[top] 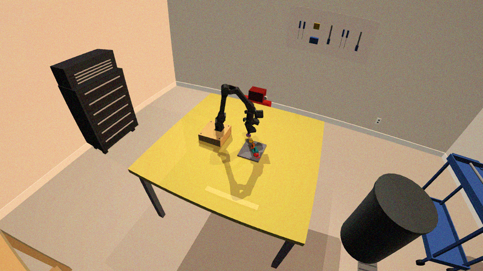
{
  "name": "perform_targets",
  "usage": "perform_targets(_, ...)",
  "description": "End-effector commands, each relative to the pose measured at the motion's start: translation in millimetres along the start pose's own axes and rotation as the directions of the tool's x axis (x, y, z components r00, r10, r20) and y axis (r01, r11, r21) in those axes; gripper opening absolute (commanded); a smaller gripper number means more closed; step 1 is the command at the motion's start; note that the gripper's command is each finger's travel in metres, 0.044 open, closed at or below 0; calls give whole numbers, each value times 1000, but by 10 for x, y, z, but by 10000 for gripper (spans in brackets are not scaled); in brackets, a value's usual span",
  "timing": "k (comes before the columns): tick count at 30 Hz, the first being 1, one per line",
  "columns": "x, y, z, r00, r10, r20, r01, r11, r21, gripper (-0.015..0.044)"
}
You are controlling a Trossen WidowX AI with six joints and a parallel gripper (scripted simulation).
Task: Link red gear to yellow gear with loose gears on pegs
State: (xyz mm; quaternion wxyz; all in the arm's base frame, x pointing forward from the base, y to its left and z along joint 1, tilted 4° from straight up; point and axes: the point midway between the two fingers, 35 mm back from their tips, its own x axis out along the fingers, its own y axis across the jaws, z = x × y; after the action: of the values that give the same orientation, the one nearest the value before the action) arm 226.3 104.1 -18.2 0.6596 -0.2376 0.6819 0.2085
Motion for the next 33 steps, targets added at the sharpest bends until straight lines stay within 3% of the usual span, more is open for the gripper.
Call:
perform_targets(1, 4, 8, 4, 1000, 6, 3, -6, 1000, -3, 53)
perform_targets(8, 4, 8, 4, 1000, 6, 3, -6, 1000, -3, 0)
perform_targets(33, -613, -25, 96, 1000, 6, 4, -6, 1000, -3, 0)
